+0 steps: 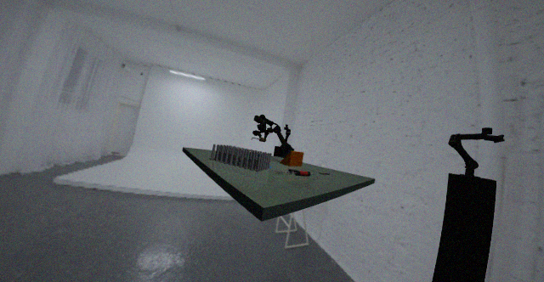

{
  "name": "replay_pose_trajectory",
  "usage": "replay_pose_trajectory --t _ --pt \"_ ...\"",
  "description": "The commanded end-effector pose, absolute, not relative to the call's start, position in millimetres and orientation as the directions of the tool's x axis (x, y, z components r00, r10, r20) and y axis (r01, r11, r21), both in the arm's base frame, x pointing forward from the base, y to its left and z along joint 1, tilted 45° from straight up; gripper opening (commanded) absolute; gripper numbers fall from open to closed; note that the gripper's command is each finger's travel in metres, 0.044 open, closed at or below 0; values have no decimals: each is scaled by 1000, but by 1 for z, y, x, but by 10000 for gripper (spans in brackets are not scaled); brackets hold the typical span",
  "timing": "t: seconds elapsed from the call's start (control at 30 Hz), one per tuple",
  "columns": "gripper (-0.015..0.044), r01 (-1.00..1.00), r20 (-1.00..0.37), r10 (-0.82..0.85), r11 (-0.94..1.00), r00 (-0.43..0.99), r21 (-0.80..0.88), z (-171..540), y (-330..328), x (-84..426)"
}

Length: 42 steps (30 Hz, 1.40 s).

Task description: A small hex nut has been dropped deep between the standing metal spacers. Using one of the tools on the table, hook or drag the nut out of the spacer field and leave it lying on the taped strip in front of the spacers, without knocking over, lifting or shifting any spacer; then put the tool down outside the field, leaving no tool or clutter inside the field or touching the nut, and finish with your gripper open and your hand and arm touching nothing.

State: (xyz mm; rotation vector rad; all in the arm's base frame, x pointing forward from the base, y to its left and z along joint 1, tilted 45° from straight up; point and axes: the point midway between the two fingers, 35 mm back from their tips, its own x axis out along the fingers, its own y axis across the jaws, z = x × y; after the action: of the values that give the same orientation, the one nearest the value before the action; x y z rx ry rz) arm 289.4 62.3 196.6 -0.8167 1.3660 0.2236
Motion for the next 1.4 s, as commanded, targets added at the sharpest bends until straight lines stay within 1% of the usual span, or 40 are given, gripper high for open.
replay_pose_trajectory --t 0.0,0.5,0.9,1.37 --pt "0 -598 -922 -313 703 226 -385 195 56 287" --pt "0 -599 -924 -309 704 226 -381 137 1 308" --pt "0 -598 -920 -317 700 232 -392 90 -50 306" --pt "0 -597 -919 -318 699 234 -394 87 -50 309"
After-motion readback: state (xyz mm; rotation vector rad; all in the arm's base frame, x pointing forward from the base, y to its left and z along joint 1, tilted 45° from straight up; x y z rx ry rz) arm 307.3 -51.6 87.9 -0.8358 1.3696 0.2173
